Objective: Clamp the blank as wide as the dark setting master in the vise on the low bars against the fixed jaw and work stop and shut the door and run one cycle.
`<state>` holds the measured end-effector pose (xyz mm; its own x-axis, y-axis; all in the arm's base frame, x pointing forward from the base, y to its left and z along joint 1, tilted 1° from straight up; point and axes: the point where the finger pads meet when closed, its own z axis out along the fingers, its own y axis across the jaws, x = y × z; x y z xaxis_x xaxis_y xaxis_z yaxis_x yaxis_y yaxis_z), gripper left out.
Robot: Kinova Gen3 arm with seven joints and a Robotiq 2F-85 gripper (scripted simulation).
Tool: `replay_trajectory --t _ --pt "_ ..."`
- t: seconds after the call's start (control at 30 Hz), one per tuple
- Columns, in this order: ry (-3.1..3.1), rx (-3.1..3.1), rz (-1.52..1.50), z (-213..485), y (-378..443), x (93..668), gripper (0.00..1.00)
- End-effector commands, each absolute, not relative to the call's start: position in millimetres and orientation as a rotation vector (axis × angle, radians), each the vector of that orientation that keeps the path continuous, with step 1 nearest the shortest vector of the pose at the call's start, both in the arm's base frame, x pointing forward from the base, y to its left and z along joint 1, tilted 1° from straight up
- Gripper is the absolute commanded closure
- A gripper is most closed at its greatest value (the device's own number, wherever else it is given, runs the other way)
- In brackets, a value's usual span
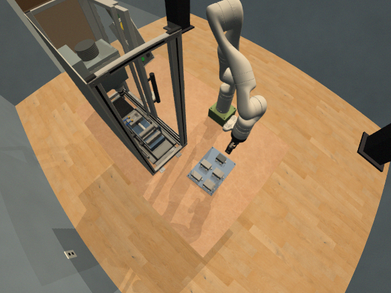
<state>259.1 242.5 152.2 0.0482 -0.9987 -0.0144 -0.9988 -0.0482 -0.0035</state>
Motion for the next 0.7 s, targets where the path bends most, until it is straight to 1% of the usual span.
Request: replay_trajectory --t 0.0,0.13,0.53,0.67 --pt "2.158 -2.265 0.012 143 240 260 0.00" --pt "2.159 -2.268 0.011 104 230 263 0.00" --pt "2.159 -2.268 0.011 104 230 263 0.00" --pt "2.159 -2.267 0.011 69 220 266 0.00"
